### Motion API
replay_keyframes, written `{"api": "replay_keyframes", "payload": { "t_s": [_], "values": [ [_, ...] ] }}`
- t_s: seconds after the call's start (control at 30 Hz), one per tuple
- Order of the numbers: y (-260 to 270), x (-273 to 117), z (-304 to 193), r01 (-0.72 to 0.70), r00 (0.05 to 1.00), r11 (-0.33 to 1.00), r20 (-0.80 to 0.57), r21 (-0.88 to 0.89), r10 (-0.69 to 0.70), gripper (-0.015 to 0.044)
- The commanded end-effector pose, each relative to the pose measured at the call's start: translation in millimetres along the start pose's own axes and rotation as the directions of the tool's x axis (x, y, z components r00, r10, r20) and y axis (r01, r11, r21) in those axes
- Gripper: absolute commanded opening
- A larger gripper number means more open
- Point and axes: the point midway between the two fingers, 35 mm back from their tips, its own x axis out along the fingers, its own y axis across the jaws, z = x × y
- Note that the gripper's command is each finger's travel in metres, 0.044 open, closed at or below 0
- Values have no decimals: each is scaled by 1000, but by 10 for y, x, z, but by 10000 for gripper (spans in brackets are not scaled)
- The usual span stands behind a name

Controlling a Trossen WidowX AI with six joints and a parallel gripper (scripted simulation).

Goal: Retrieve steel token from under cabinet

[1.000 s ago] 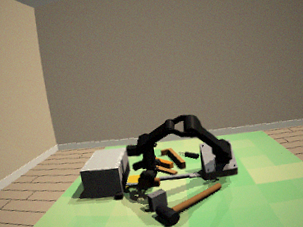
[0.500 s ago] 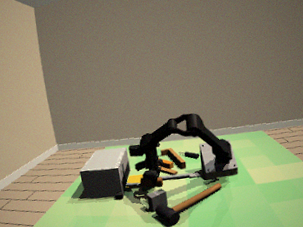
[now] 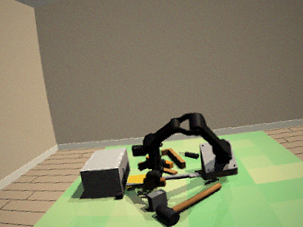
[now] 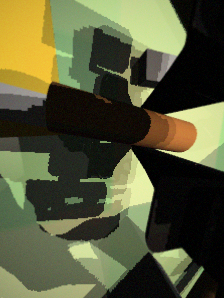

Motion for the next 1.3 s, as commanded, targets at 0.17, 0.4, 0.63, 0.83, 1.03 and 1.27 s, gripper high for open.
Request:
{"api": "replay_keyframes", "payload": {
  "t_s": [0.17, 0.4, 0.63, 0.83, 1.03, 1.27],
  "values": [
    [-2, 8, -105, 0, 1000, 1000, -3, 9, 0, 0],
    [3, 9, -179, 0, 1000, 1000, -3, 9, 0, 0],
    [7, 9, -252, 0, 1000, 1000, -3, 9, 0, 0],
    [11, 10, -317, 0, 1000, 1000, -4, 9, 0, 0],
    [15, 10, -383, 0, 1000, 1000, -4, 10, 0, 0],
    [20, 10, -460, 0, 1000, 1000, -4, 10, 0, 0]
  ]
}}
